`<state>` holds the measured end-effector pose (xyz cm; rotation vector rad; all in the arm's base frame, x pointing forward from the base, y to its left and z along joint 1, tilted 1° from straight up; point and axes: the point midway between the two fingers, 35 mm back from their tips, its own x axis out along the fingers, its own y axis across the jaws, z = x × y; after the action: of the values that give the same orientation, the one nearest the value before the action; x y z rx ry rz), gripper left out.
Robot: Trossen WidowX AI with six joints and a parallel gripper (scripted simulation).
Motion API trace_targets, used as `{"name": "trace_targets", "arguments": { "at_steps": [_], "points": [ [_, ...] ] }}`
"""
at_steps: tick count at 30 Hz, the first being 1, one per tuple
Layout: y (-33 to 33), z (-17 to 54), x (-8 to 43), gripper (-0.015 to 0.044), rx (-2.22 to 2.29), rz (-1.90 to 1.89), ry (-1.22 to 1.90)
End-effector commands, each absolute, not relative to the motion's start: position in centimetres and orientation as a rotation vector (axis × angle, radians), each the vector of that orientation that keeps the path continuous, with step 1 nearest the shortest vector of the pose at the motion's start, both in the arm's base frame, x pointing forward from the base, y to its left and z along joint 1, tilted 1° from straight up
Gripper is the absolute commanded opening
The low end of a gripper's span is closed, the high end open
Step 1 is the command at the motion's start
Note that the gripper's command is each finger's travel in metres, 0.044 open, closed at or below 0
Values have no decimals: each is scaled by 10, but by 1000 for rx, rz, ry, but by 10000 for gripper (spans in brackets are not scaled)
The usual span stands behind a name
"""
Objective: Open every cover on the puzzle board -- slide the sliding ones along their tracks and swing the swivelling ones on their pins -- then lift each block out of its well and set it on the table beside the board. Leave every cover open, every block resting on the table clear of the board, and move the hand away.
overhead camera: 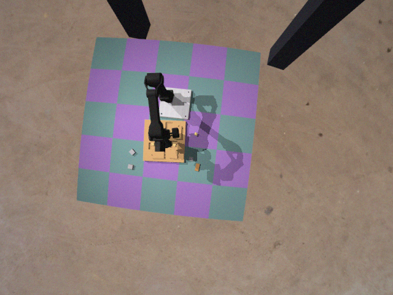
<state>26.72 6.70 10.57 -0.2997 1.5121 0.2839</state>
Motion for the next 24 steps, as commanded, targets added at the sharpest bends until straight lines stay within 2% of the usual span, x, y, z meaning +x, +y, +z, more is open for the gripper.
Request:
{"name": "trace_targets", "arguments": {
  "at_steps": [1, 24],
  "points": [
    [65, 106, 266, 0, -339, 329, 1503],
    [65, 53, 267, 0, -339, 329, 1503]
  ]
}}
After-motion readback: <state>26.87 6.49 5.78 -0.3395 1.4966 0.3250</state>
